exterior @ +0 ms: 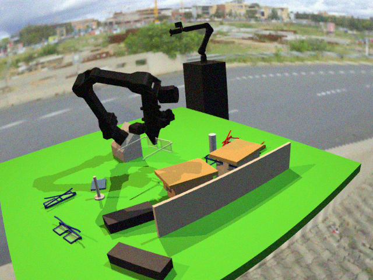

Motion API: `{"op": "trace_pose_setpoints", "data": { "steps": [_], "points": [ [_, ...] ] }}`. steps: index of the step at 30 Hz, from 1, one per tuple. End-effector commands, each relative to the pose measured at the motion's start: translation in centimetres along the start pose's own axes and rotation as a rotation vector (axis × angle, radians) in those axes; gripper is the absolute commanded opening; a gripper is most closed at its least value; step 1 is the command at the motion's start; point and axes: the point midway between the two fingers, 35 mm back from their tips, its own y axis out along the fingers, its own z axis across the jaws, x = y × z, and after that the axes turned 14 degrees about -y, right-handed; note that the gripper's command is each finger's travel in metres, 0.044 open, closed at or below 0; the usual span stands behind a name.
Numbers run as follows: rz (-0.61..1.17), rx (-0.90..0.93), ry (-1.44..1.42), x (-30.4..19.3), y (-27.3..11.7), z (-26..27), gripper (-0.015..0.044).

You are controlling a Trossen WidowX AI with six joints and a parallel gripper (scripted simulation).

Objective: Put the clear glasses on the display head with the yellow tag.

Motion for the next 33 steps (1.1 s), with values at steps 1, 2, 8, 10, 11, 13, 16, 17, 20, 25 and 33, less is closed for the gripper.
{"op": "trace_pose_setpoints", "data": {
  "steps": [1, 2, 8, 10, 11, 13, 16, 17, 20, 25, 33],
  "points": [
    [0.002, -0.005, 0.008, 0.8, 0.1, 2.2, 0.0],
    [0.003, -0.006, 0.008, 0.9, 0.2, 2.3, 0.0],
    [0.002, -0.005, 0.008, 0.9, 0.3, 2.3, 0.0],
    [0.002, -0.005, 0.008, 0.9, 0.5, 2.3, 0.0],
    [0.002, -0.005, 0.008, 0.9, 0.6, 2.3, 0.0],
    [0.002, -0.005, 0.008, 1.0, 0.8, 2.3, 0.0],
    [0.002, -0.005, 0.008, 1.0, 1.1, 2.3, 0.0],
    [0.002, -0.005, 0.008, 1.1, 1.2, 2.3, 0.0],
    [0.001, -0.004, 0.008, 1.1, 1.5, 2.3, 0.0],
    [0.001, -0.004, 0.008, 1.2, 2.0, 2.3, 0.0],
    [0.001, -0.004, 0.008, 1.3, 2.8, 2.3, 0.0]
  ]
}}
